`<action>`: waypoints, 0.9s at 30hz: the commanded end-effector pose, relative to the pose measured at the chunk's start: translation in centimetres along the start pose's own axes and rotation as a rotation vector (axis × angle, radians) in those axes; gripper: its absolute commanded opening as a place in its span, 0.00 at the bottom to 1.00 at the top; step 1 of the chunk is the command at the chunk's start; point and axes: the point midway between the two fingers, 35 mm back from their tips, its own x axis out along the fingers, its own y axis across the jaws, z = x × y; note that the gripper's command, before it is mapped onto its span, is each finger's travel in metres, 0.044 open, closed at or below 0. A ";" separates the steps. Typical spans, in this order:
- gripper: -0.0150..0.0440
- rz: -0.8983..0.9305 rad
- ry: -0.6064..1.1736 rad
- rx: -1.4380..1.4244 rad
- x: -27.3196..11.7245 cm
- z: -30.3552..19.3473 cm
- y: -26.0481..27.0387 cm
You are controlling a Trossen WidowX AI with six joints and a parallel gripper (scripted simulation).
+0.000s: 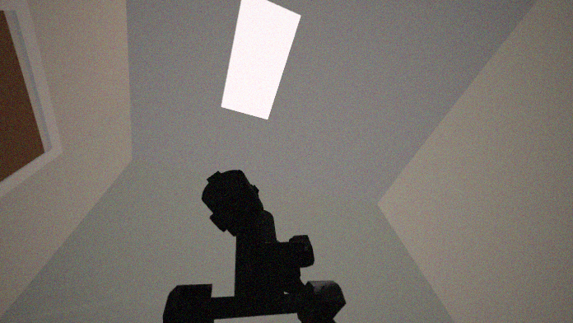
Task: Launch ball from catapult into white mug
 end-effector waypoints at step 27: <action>1.00 -0.034 -0.019 0.011 1.4 0.2 0.0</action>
